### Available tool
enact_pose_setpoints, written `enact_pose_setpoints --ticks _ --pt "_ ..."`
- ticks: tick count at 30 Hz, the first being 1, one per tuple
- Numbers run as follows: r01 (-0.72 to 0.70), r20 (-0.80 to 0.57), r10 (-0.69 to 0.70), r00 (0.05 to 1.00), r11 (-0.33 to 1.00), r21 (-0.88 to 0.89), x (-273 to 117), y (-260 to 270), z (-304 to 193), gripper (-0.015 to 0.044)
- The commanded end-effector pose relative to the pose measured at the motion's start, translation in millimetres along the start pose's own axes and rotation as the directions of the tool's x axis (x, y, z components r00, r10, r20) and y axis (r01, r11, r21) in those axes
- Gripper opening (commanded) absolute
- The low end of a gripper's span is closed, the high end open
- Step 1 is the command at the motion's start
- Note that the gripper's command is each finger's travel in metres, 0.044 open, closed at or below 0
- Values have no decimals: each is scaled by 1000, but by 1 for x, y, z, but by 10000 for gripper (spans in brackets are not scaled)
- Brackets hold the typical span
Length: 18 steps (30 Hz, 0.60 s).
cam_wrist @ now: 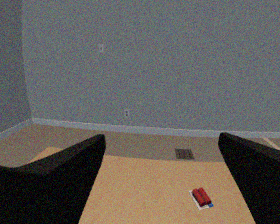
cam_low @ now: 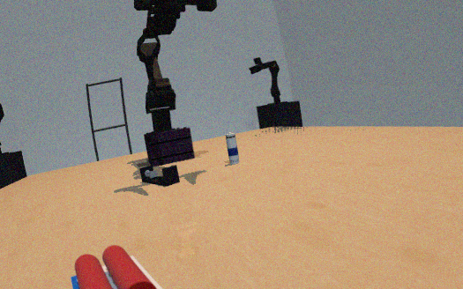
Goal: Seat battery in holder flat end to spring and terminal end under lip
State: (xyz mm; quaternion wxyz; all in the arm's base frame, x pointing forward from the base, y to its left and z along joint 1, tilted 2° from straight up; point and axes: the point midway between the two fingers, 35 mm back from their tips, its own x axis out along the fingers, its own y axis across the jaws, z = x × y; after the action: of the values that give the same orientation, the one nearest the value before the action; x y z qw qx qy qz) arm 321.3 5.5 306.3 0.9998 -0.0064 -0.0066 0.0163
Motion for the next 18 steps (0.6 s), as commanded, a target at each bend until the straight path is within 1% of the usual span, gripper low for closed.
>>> enact_pose_setpoints --ticks 1,2,4,6,8,11,13,15,16,17,18 --pt "-2 -16 2 1000 1000 3 1 1 -3 374" --pt "-7 -62 8 998 1000 13 6 2 -12 347" --pt "-20 -235 31 971 999 47 18 9 -45 295" --pt "-22 -420 53 906 997 78 24 17 -83 242" --pt "-14 -589 70 805 995 98 23 24 -119 190" --pt "9 -798 83 597 994 110 10 34 -167 111" --pt "29 -901 82 427 994 104 -5 40 -193 59" --pt "48 -968 72 241 995 86 -24 45 -215 6" --pt "57 -988 63 144 996 72 -35 47 -223 0" --pt "63 -996 55 66 996 59 -43 48 -228 0" --pt "66 -999 49 20 997 51 -48 49 -231 0"
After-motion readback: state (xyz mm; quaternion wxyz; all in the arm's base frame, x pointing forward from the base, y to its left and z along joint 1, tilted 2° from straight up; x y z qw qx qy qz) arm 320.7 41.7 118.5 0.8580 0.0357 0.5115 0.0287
